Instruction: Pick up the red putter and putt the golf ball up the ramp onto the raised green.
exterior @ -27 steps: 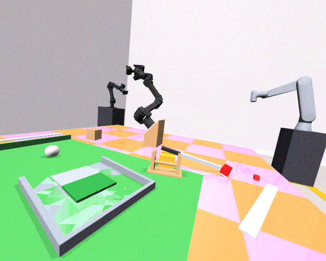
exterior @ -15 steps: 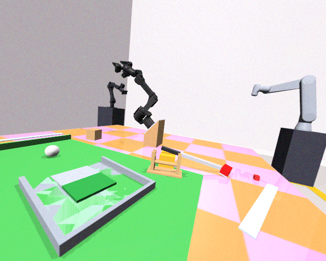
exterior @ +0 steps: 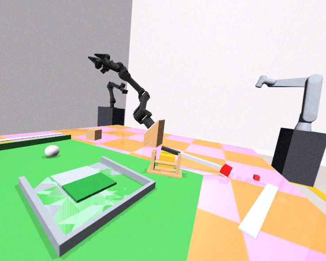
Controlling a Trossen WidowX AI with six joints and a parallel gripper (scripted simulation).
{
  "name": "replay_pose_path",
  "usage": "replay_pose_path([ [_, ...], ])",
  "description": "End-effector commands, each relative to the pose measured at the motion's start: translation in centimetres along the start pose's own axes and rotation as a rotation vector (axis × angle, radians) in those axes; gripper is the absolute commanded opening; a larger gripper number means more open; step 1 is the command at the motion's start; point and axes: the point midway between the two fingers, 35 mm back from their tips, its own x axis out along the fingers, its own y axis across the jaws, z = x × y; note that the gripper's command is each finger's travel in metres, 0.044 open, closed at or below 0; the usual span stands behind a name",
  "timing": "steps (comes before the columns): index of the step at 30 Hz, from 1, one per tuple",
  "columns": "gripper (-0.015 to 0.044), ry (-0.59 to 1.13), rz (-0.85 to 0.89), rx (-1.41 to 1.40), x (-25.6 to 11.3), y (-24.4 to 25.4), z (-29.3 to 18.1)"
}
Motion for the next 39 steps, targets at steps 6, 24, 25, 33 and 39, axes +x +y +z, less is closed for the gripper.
replay_pose_path([
  [6, 0.044, 0.066, -0.333, 0.084, 6.1, -14.0, -4.5],
  [24, 0.044, 0.296, -0.963, 0.155, 4.3, -39.1, -18.9],
  [25, 0.044, 0.31, -0.991, 0.135, 3.6, -40.2, -19.5],
  [33, 0.044, 0.371, -1.203, 0.078, -1.4, -47.7, -23.9],
  [39, 0.044, 0.411, -1.417, 0.027, -8.0, -54.2, -28.0],
])
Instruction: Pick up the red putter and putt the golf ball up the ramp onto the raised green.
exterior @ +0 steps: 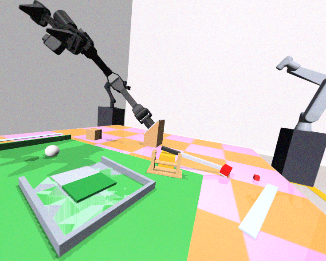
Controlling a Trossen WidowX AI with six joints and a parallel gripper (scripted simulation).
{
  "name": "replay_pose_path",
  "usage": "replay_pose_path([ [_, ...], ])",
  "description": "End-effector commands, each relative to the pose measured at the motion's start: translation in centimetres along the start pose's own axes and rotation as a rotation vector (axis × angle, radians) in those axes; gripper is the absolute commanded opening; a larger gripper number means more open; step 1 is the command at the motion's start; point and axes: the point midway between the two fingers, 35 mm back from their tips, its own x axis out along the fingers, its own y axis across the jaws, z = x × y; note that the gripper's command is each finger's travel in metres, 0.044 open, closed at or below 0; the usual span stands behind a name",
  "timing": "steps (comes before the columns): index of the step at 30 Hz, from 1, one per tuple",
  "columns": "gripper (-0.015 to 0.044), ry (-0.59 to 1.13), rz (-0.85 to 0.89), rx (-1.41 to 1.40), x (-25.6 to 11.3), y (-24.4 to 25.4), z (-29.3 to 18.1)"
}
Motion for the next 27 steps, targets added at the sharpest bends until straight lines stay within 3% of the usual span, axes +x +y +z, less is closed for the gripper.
replay_pose_path([
  [1, 0.044, 0.001, -0.162, -0.02, 3.9, -5.7, -2.6],
  [8, 0.044, -0.018, -0.418, -0.067, 8.3, -16.1, -6.5],
  [14, 0.044, -0.064, -0.627, -0.127, 9.8, -25.8, -9.0],
  [27, 0.044, -0.249, -0.99, -0.344, 6.9, -45.4, -10.0],
])
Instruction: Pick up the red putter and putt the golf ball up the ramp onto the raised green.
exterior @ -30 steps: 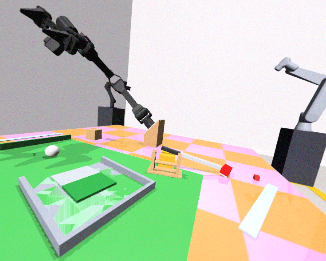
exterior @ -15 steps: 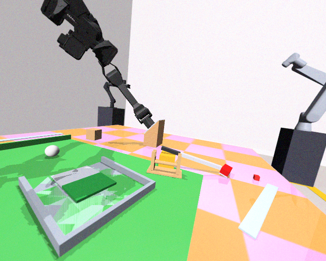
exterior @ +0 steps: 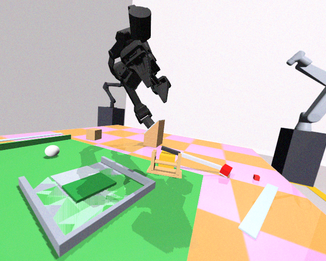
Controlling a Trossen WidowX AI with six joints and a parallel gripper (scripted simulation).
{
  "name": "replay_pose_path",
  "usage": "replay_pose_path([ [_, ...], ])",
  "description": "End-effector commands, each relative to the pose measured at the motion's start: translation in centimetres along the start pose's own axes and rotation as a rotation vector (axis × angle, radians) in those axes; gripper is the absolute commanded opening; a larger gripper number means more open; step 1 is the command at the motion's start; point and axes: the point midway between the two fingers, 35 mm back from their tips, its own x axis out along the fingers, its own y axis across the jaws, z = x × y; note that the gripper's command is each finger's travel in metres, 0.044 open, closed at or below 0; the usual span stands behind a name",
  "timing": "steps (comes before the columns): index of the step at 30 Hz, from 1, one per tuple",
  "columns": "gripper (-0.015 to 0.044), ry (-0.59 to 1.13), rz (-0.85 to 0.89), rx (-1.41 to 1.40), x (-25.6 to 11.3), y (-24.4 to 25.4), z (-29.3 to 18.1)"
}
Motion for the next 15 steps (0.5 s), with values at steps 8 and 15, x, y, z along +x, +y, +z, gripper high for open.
replay_pose_path([
  [8, 0.044, -0.273, -0.301, -0.161, 9.5, -15.5, -2.9],
  [15, 0.044, -0.469, -0.409, -0.251, 13.0, -23.5, -1.3],
])
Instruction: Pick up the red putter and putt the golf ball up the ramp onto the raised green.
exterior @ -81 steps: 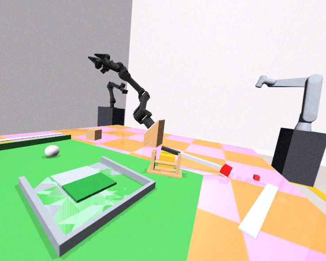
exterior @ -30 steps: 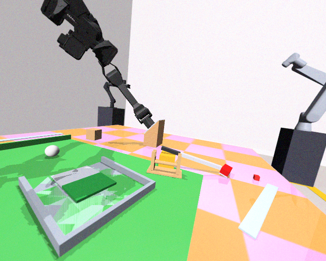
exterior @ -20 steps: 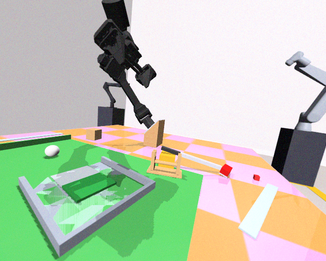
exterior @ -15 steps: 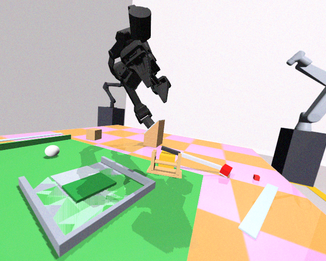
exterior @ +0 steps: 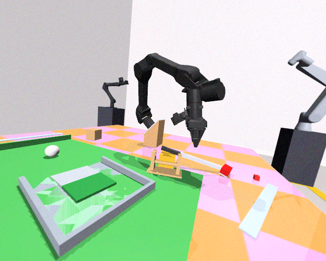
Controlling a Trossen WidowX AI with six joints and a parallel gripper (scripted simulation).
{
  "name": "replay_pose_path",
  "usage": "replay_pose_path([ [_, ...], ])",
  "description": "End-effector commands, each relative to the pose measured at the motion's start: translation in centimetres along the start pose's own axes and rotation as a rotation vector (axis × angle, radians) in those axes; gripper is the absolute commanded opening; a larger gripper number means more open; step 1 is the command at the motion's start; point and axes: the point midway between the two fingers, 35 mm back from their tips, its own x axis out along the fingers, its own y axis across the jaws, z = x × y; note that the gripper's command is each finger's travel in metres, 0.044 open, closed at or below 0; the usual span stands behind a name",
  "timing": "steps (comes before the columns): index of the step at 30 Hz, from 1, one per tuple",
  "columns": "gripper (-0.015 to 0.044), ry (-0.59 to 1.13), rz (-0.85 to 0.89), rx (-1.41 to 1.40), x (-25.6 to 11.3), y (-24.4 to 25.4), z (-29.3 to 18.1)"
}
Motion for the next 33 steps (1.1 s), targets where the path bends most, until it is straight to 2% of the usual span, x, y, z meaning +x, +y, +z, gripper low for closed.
replay_pose_path([
  [1, 0.044, -0.077, -0.035, -0.016, 2.1, -2.1, -0.2],
  [15, 0.044, -0.078, -0.034, -0.016, 4.6, -1.6, 0.3],
  [19, 0.044, -0.079, -0.034, -0.015, 6.6, -1.6, 0.7],
  [33, 0.044, -0.08, -0.034, -0.015, 7.9, -1.6, 0.9],
])
